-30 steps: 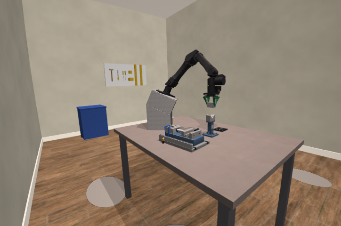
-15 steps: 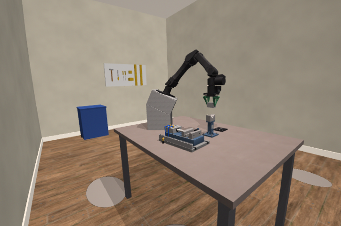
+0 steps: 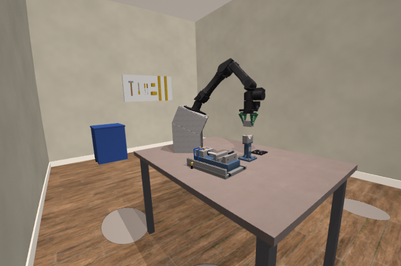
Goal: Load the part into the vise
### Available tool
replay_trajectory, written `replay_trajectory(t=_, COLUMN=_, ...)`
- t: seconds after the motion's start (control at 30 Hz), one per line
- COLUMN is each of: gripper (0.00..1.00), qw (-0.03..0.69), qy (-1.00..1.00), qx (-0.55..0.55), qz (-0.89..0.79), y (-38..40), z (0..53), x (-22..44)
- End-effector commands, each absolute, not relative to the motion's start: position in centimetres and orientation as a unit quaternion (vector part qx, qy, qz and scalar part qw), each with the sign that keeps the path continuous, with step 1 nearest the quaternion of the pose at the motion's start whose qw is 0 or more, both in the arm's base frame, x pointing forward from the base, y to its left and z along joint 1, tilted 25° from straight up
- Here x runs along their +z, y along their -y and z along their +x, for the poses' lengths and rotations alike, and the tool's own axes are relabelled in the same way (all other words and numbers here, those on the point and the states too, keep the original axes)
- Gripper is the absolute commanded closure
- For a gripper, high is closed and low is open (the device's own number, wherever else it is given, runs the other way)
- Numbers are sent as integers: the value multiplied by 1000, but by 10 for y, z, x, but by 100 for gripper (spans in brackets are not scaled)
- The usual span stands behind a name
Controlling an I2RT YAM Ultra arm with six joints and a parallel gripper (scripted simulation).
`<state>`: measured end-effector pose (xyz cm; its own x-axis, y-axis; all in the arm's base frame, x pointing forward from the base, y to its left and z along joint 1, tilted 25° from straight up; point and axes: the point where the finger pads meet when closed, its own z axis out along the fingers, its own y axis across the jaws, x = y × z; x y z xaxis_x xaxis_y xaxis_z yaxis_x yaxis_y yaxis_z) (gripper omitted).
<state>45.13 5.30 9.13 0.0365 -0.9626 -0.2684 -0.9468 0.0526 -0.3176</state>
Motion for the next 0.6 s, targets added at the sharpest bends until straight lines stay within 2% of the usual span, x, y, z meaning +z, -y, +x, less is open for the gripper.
replay_trajectory(t=0.0, gripper=100, qw=210, qy=-695, qx=-19, qz=-687, y=-55, z=446, x=97)
replay_trajectory(t=0.57, gripper=100, qw=193, qy=-700, qx=-55, qz=-686, y=-56, z=455, x=107)
